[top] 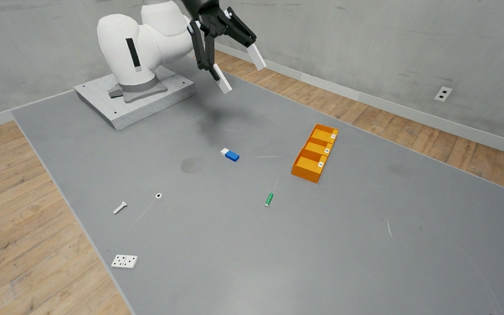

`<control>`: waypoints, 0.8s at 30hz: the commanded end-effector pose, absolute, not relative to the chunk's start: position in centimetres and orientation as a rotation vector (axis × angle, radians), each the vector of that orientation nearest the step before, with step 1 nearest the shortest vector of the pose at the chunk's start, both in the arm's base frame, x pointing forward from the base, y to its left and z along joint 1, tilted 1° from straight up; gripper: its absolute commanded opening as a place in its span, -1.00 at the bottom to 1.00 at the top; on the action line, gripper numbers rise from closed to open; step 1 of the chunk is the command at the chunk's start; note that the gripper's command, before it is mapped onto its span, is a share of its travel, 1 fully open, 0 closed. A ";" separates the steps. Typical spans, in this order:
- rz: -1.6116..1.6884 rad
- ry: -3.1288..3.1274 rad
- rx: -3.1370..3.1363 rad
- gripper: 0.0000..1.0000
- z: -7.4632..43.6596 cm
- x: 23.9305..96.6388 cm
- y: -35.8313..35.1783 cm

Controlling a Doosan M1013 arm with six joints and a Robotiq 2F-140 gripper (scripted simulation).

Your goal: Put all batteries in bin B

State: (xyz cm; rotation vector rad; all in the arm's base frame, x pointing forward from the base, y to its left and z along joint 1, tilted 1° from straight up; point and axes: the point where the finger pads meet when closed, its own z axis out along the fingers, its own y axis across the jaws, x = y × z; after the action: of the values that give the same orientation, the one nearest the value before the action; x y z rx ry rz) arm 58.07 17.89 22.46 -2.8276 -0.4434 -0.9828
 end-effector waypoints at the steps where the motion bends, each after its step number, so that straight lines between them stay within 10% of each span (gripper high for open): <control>1: -0.984 -0.443 -2.827 1.00 22.5 58.1 17.9; 17: -0.984 -0.443 -2.827 1.00 22.5 58.1 17.9; 18: -0.984 -0.443 -2.827 -0.70 21.7 58.1 17.9; 24: -0.984 -0.443 -2.827 -0.70 16.7 58.1 17.9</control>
State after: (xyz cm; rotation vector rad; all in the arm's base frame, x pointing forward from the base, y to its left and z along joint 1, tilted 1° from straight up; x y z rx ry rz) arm 57.95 17.80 18.20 -2.8336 -0.4411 -0.9811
